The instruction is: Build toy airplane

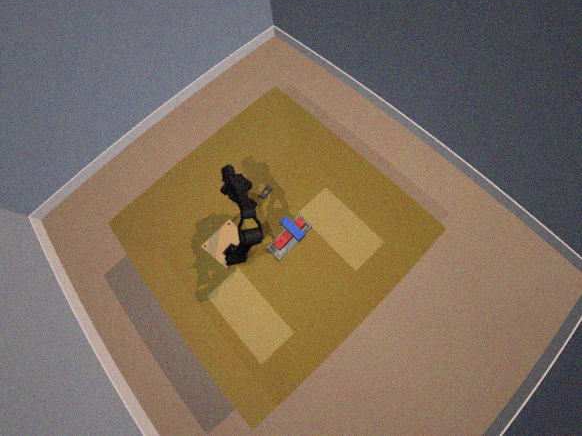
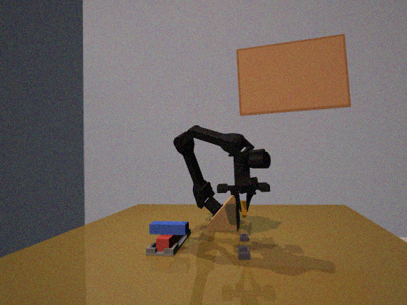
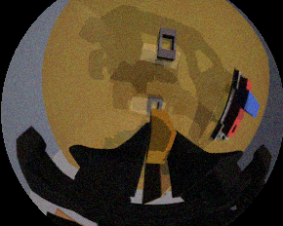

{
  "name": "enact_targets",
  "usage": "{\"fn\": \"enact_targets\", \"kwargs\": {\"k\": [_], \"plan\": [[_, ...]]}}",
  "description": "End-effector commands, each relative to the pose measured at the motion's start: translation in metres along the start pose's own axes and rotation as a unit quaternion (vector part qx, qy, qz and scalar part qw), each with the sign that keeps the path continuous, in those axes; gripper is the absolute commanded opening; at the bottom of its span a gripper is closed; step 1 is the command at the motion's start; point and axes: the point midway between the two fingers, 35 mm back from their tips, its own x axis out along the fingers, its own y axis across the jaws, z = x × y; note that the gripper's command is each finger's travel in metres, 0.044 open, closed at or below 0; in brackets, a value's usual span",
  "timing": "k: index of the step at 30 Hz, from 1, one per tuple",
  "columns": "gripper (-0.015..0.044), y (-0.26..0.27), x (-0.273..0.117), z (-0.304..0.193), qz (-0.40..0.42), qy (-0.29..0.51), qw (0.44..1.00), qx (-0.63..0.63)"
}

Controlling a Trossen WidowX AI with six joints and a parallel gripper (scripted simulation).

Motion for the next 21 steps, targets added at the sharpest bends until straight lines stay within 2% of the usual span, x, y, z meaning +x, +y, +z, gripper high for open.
{"fn": "enact_targets", "kwargs": {"k": [1,13,21], "plan": [[0.0,0.001,-0.013,0.001,0.004,0.0,1.0,0.004],[0.0,-0.003,-0.05,-0.005,0.002,0.001,1.0,0.008],[0.0,-0.018,-0.052,-0.001,0.006,0.001,1.0,0.01]]}}
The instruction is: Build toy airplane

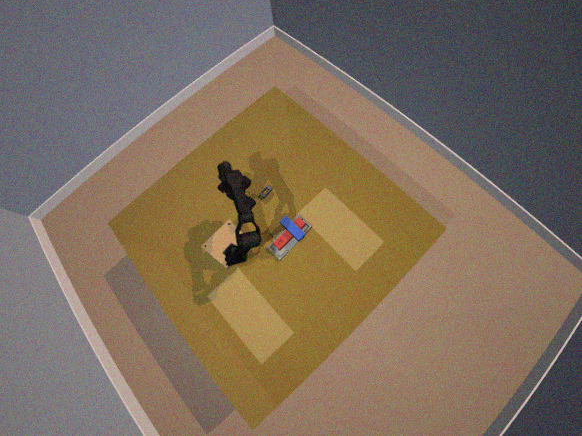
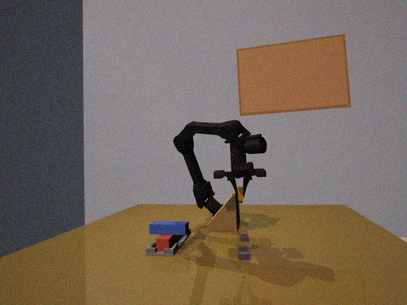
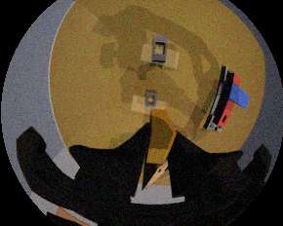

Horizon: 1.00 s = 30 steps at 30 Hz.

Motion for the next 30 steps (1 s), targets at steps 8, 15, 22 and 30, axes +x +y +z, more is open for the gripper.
{"fn": "enact_targets", "kwargs": {"k": [8,15,22,30], "plan": [[0.0,-0.034,0.0,0.011,0.006,0.0,1.0,0.004],[0.0,-0.057,0.002,0.016,0.01,0.0,1.0,0.007],[0.0,-0.08,0.005,0.019,0.012,-0.001,1.0,0.01],[0.0,-0.106,0.009,0.02,0.014,-0.002,1.0,0.014]]}}
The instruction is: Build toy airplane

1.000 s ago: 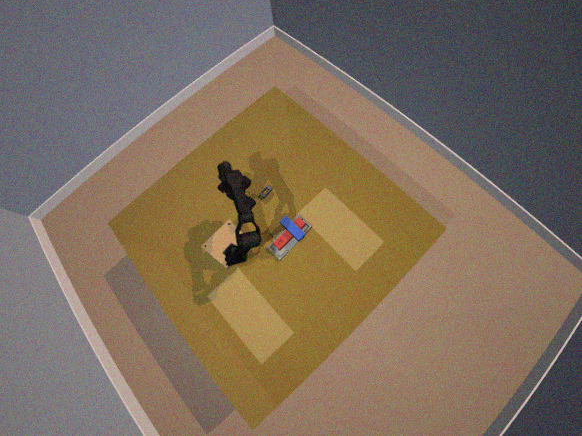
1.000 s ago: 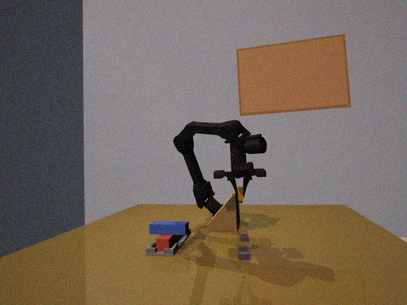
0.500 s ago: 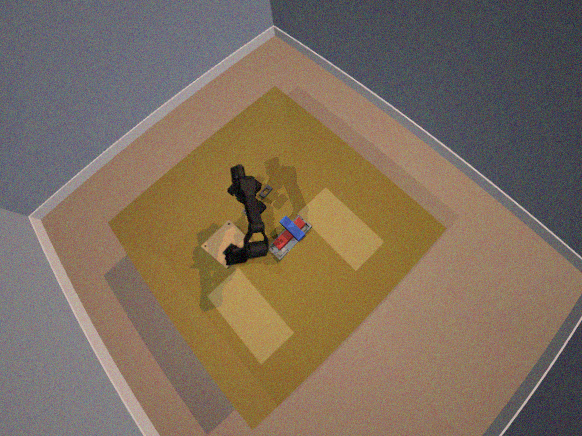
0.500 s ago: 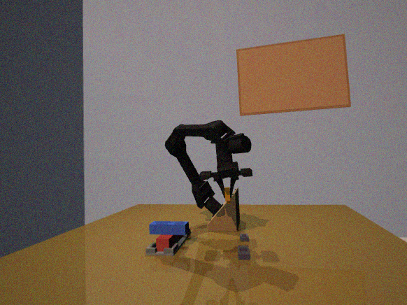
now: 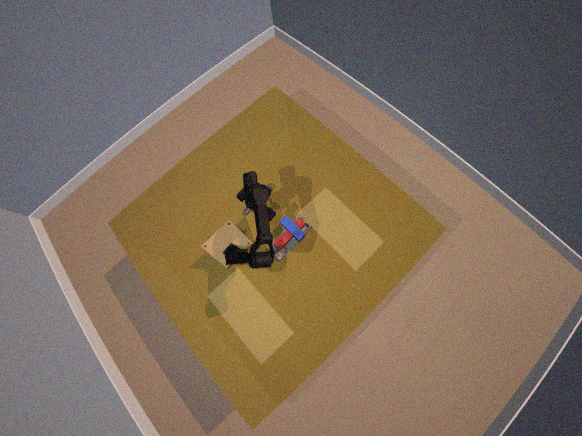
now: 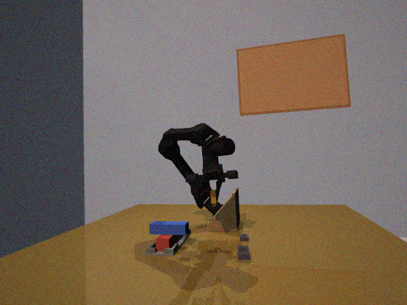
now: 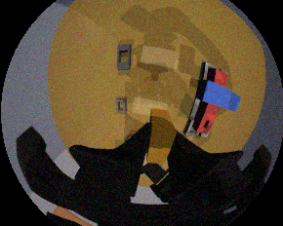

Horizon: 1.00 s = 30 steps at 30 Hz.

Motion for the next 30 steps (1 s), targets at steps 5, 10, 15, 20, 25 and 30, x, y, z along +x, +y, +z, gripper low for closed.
{"fn": "enact_targets", "kwargs": {"k": [5,10,15,20,25,30], "plan": [[0.0,-0.025,0.006,-0.002,-0.005,0.002,1.0,-0.001],[0.0,-0.04,0.008,-0.003,-0.004,0.001,1.0,-0.001],[0.0,-0.054,0.01,-0.005,-0.004,0.0,1.0,0.001],[0.0,-0.07,0.014,-0.007,-0.006,0.0,1.0,0.005],[0.0,-0.085,0.018,-0.011,-0.008,0.0,1.0,0.009],[0.0,-0.1,0.022,-0.015,-0.01,0.001,1.0,0.014]]}}
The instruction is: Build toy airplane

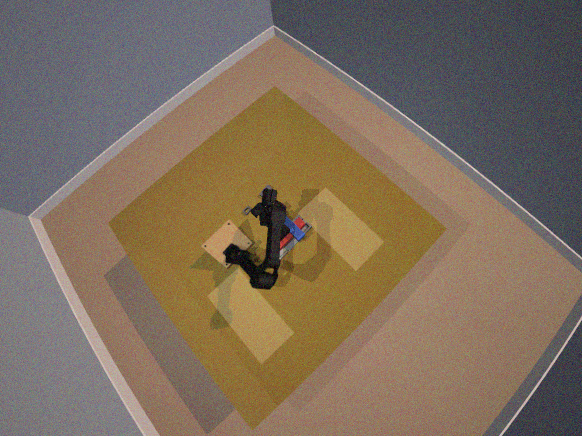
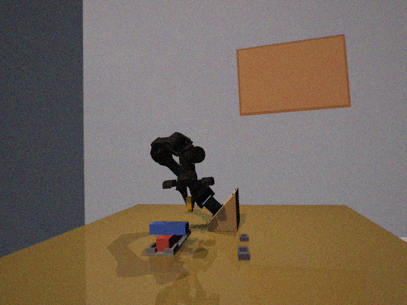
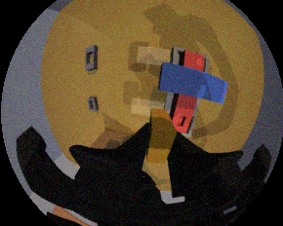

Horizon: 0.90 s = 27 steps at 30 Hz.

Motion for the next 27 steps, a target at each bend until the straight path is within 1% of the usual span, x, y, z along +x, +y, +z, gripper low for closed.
{"fn": "enact_targets", "kwargs": {"k": [1,21,23,24,27], "plan": [[0.0,-0.011,0.005,-0.005,-0.007,0.004,1.0,-0.002],[0.0,-0.063,0.021,-0.029,-0.025,0.008,1.0,0.015],[0.0052,-0.063,0.021,-0.029,-0.025,0.008,1.0,0.015],[0.0065,-0.063,0.021,-0.029,-0.025,0.008,1.0,0.015],[0.0065,-0.063,0.021,-0.029,-0.025,0.008,1.0,0.015]]}}
